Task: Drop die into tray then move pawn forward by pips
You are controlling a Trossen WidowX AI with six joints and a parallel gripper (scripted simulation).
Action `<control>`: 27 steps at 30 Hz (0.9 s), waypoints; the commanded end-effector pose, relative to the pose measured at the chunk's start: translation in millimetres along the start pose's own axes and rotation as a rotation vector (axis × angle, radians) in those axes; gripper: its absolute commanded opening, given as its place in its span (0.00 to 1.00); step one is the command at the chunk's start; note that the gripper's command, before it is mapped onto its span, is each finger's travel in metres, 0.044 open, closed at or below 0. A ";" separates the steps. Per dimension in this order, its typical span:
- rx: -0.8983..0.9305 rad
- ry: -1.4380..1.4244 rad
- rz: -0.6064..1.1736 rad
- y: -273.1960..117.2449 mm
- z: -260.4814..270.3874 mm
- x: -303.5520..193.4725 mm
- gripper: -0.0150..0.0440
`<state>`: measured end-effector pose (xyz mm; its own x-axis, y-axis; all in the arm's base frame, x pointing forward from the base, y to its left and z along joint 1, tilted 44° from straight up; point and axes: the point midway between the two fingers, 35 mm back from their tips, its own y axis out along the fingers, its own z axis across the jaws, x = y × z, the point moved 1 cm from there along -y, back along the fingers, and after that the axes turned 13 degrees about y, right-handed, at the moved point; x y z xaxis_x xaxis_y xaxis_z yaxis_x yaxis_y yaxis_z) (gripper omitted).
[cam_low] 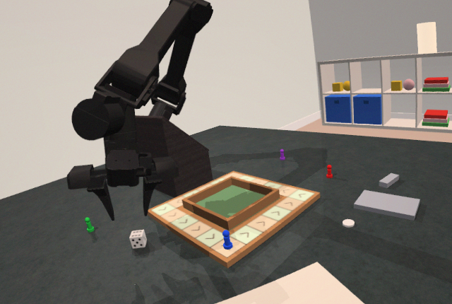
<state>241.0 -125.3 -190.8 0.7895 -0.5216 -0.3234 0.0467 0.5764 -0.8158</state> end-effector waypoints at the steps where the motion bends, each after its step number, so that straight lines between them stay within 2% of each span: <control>1: 0.095 0.269 0.104 -0.1 -6.0 -17.0 0.72; 6: 0.095 0.269 0.104 -0.1 -6.0 -17.0 0.72; 16: 0.096 0.269 0.105 30.3 -4.9 -20.8 0.72; 27: 0.096 0.268 0.105 43.7 -3.2 -21.9 0.72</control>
<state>224.5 -95.4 -217.4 0.6092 -0.5963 -0.5228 0.0418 0.6824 -0.7298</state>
